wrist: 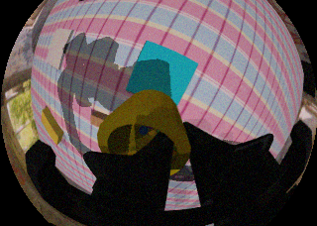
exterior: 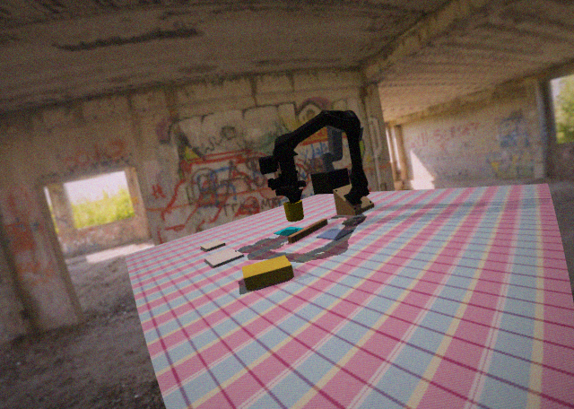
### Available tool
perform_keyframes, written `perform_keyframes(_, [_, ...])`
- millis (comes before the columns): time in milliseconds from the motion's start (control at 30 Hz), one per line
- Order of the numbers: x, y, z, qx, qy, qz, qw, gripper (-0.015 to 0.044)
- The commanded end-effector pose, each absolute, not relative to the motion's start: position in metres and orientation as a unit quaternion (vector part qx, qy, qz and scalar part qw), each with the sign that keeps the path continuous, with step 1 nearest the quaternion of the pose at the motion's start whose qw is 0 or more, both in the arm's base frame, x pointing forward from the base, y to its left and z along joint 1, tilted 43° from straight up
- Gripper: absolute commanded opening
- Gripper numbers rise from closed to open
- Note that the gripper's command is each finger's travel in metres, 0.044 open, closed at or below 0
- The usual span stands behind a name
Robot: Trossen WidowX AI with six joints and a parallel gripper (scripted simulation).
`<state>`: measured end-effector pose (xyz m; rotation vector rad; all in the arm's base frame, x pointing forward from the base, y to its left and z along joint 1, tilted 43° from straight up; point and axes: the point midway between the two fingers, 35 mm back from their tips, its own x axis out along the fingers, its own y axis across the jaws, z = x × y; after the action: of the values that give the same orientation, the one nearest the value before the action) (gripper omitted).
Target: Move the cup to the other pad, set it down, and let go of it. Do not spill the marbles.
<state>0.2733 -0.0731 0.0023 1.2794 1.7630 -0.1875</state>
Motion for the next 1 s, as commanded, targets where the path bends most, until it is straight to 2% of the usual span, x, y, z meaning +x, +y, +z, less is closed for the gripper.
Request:
perform_keyframes(0, [0.277, -0.082, -0.002, 0.519, 0.714, -0.077, 0.465, 0.0])
perform_keyframes(533, [0.285, -0.108, -0.021, 0.518, 0.713, -0.077, 0.465, 0.0])
perform_keyframes(967, [0.285, -0.098, -0.033, 0.518, 0.713, -0.077, 0.465, 0.0])
